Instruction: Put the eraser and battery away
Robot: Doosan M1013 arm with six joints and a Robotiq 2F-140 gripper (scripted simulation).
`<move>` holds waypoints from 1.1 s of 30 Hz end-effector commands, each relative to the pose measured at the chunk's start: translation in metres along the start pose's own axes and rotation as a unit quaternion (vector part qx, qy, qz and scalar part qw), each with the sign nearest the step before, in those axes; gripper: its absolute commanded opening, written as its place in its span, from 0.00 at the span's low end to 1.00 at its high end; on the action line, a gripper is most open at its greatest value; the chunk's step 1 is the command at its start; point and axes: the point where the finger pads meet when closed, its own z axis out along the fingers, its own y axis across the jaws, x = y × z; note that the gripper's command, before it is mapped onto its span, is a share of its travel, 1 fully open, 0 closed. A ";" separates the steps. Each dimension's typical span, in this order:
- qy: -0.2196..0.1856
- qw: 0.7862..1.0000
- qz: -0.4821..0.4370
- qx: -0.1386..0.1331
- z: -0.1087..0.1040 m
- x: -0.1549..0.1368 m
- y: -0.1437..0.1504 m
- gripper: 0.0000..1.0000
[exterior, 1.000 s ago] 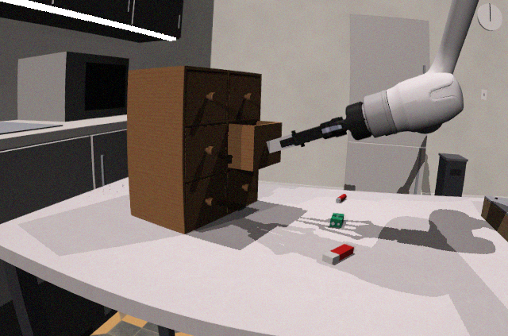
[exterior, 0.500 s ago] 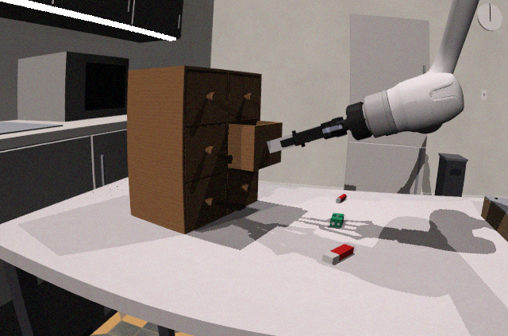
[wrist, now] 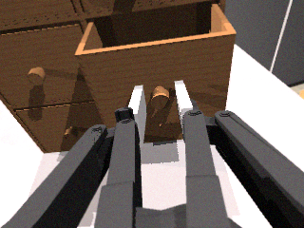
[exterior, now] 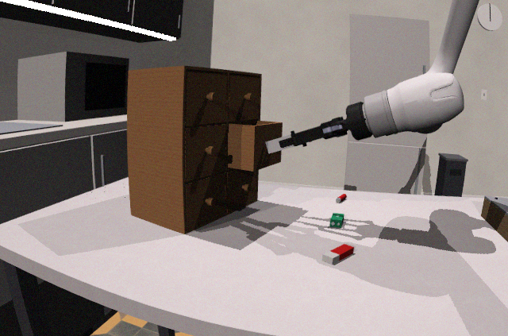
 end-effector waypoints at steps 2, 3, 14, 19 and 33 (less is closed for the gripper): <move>0.000 1.000 0.000 0.000 0.000 0.000 0.000 0.20; 0.000 1.000 0.000 0.000 0.000 0.000 0.000 0.20; 0.000 1.000 0.000 0.000 -0.018 -0.007 0.000 0.20; 0.000 1.000 0.000 0.000 -0.041 -0.015 0.000 0.20; 0.000 1.000 0.000 0.000 -0.064 -0.016 0.000 0.20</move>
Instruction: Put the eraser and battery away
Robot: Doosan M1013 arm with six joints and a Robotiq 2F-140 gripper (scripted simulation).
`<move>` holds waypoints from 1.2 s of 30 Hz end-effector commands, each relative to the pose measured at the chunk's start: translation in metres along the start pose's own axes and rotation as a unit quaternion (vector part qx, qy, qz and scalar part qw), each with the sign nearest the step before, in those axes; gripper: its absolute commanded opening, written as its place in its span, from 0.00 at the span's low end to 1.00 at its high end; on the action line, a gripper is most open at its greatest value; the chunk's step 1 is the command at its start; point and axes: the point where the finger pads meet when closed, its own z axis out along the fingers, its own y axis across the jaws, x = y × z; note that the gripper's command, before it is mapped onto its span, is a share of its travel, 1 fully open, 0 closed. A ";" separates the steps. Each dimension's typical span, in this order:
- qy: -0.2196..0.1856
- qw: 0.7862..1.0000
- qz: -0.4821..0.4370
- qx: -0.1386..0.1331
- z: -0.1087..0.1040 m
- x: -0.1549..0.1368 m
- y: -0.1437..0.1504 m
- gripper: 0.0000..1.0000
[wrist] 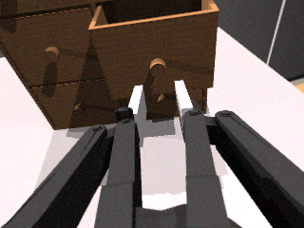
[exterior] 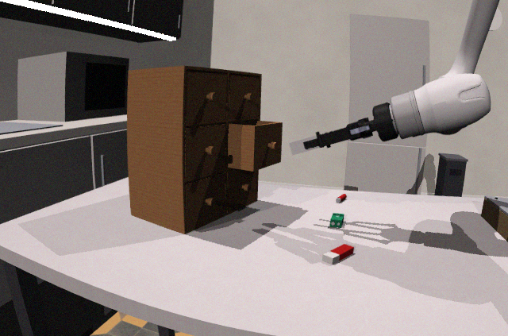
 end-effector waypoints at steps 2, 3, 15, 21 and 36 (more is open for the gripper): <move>0.000 1.000 0.000 0.000 -0.020 0.001 0.000 0.20; 0.000 1.000 0.000 0.000 -0.025 0.001 0.000 0.20; 0.000 1.000 0.000 0.000 -0.046 0.001 0.000 0.20; -0.002 1.000 0.000 0.000 -0.046 0.002 0.000 0.20; -0.032 1.000 0.000 -0.001 -0.052 0.004 0.000 0.20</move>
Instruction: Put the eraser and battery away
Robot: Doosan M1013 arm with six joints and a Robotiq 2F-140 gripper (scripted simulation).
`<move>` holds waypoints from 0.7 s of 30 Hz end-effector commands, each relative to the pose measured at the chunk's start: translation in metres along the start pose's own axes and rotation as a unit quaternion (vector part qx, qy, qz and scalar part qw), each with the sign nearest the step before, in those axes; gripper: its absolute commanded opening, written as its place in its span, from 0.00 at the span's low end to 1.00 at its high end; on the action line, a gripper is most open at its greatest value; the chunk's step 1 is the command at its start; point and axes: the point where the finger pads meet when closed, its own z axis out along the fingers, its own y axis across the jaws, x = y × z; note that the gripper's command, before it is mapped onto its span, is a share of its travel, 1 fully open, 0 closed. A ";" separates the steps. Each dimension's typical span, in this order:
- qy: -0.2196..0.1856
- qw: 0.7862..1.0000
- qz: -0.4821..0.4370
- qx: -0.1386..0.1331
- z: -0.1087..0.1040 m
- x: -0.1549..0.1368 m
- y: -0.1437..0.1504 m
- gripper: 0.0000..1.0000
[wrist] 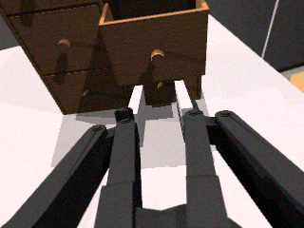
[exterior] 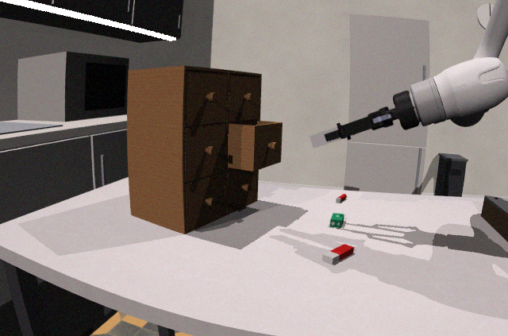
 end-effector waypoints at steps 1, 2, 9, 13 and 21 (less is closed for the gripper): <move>-0.015 1.000 0.000 -0.001 -0.003 0.001 0.000 0.20; -0.019 1.000 0.000 -0.001 -0.004 0.002 0.000 0.20; -0.062 0.998 0.000 -0.001 -0.013 0.005 0.001 0.20; -0.078 0.997 0.000 0.000 -0.017 0.007 0.000 0.20; -0.121 0.993 0.000 -0.001 -0.026 0.010 0.001 0.20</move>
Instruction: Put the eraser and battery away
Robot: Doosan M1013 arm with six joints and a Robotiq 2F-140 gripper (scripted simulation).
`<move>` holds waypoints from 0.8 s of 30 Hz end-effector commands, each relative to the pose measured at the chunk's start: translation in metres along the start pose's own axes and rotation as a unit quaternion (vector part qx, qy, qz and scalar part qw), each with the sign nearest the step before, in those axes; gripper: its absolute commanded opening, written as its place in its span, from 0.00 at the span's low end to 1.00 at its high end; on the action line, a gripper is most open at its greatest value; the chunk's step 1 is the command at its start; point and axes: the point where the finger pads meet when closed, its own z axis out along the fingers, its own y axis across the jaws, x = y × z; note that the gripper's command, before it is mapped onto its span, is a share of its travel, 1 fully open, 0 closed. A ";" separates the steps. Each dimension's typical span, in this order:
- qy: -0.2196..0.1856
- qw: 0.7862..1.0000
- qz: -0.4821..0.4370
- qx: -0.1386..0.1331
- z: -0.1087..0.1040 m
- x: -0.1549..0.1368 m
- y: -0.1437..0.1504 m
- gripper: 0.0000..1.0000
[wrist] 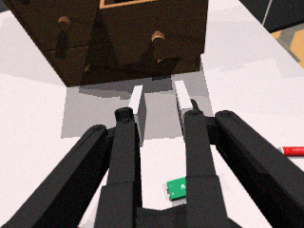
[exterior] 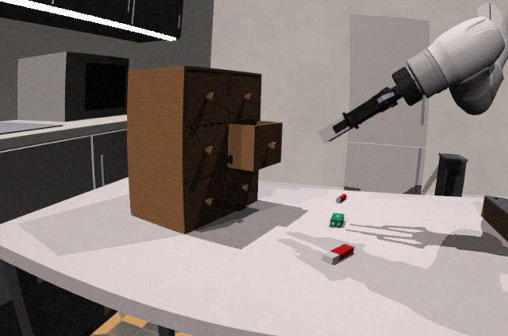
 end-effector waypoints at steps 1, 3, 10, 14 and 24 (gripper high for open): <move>-0.028 1.000 -0.001 -0.009 -0.005 0.001 0.001 0.20; -0.036 0.999 -0.001 -0.011 -0.006 0.001 0.002 0.20; -0.053 0.999 -0.001 -0.009 -0.011 0.002 0.001 0.20; -0.065 0.998 -0.001 -0.011 -0.013 0.002 0.002 0.20; -0.095 0.995 -0.001 -0.010 -0.020 0.004 0.001 0.20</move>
